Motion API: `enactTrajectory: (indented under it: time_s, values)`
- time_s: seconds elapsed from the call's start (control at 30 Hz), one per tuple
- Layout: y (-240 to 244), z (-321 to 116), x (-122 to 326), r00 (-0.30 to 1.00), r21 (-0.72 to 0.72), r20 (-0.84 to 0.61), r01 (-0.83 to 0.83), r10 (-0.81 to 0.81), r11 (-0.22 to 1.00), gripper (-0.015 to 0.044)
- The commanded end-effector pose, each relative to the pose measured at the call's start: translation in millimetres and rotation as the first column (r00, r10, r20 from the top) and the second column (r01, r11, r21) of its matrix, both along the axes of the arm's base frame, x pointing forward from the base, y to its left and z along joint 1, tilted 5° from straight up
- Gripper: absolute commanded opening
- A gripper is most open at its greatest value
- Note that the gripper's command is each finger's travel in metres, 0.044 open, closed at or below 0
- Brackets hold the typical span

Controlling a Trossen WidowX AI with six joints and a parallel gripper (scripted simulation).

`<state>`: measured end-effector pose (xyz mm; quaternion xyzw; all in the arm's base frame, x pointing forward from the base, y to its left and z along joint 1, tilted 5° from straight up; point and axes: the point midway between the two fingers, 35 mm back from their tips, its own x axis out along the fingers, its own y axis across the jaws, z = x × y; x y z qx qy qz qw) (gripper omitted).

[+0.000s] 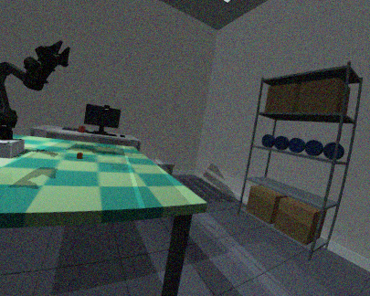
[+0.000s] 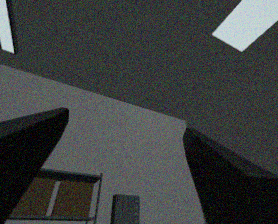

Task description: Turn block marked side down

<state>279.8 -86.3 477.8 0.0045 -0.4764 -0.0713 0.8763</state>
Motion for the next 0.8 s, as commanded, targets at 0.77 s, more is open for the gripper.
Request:
enactTrajectory:
  time_s: [0.77]
  values:
    - [40, -239, 213, 0.288, 0.185, -0.942, 0.012, 0.174, 0.983, 0.0440]
